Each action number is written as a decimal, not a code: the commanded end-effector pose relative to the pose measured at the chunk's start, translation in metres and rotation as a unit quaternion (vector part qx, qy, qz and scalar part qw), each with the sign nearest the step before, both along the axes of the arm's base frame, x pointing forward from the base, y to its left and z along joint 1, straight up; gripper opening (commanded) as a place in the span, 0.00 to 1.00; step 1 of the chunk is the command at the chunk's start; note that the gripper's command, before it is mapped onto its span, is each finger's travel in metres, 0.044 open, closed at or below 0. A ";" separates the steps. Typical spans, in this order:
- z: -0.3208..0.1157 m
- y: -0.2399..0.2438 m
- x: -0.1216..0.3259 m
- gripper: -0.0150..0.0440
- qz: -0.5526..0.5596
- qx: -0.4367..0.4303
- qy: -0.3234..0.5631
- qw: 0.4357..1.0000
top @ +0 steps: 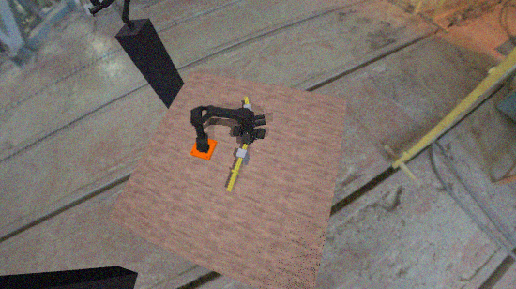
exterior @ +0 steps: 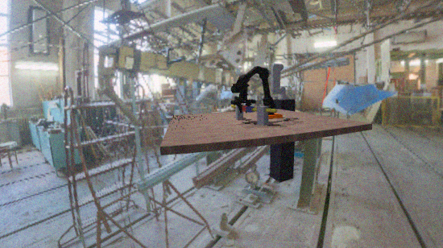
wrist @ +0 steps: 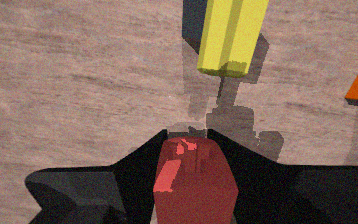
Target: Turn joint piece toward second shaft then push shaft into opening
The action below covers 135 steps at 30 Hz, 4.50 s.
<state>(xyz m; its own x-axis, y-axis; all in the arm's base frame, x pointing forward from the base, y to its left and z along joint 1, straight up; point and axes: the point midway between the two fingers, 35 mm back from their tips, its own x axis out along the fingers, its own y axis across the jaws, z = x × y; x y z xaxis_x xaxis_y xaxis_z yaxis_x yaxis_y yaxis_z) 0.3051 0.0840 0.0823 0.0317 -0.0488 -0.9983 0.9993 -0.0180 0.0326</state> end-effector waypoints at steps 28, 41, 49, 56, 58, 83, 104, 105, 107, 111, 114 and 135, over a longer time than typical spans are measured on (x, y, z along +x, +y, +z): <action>-0.002 0.000 0.000 0.56 -0.001 0.000 0.003 1.000; -0.002 0.000 0.000 0.56 -0.001 0.000 0.003 1.000; 0.000 0.000 0.000 0.52 0.000 0.000 0.000 1.000; 0.000 0.000 0.000 0.46 0.000 0.000 0.000 1.000; 0.000 0.000 0.000 0.37 0.000 0.000 0.000 1.000; -0.004 0.001 -0.006 0.25 -0.066 0.029 0.000 0.997; -0.003 0.001 -0.006 0.59 -0.061 0.027 0.000 0.998; -0.003 0.001 -0.006 0.64 -0.061 0.027 0.000 0.998; -0.003 0.001 -0.006 0.73 -0.061 0.027 0.000 0.998; -0.003 0.001 -0.006 0.90 -0.061 0.027 0.000 0.998; -0.003 0.001 -0.006 1.00 -0.061 0.027 0.000 0.998; 0.031 0.002 -0.006 1.00 -0.037 0.003 0.002 0.999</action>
<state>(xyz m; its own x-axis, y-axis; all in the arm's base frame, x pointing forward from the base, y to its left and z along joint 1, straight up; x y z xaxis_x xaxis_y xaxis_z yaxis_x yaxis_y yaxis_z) 0.2982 0.0863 0.1063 0.0141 -0.0432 -0.9990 0.9913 -0.1302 0.0196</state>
